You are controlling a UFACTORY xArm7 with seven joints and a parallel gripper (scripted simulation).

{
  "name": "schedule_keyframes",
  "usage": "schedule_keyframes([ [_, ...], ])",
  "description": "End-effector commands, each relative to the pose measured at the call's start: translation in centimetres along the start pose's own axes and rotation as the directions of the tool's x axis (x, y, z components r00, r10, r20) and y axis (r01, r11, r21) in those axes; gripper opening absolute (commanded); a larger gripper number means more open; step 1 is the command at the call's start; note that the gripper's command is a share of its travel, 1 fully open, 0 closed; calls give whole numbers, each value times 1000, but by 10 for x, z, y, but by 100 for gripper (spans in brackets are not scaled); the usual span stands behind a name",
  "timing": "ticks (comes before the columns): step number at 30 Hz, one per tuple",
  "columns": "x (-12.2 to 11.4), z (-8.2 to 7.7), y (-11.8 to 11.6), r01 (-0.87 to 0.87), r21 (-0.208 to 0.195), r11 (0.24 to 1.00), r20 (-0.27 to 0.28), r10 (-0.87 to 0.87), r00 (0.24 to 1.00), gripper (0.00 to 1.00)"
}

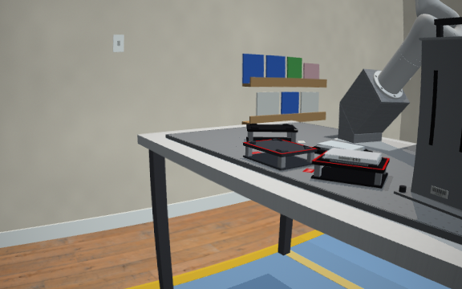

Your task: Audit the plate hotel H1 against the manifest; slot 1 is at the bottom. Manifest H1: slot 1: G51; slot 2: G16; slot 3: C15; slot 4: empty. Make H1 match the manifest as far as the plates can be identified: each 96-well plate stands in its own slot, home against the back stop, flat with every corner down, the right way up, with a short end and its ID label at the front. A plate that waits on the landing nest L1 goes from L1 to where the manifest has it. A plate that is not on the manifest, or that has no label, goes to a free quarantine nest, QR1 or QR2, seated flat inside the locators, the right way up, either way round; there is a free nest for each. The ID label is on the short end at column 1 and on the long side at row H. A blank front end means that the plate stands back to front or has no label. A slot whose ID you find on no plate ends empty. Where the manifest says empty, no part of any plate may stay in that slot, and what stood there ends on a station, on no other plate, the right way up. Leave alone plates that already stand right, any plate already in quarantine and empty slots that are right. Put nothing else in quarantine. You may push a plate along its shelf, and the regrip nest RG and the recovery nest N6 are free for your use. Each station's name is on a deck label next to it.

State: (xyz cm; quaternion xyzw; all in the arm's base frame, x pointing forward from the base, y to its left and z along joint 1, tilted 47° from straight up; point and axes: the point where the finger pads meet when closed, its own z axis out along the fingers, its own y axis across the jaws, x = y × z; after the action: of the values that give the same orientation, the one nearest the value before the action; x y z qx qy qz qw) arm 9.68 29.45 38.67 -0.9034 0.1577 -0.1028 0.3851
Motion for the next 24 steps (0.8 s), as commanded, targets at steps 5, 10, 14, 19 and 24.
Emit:
schedule_keyframes([
  [5,0,14,-1,0,3,1000,0,0,1000,100],
  [10,0,22,-1,0,3,1000,0,0,1000,100],
  [14,0,26,-1,0,3,1000,0,0,1000,100],
  [19,0,34,-1,0,3,1000,0,0,1000,100],
  [24,0,42,-1,0,3,1000,0,0,1000,100],
])
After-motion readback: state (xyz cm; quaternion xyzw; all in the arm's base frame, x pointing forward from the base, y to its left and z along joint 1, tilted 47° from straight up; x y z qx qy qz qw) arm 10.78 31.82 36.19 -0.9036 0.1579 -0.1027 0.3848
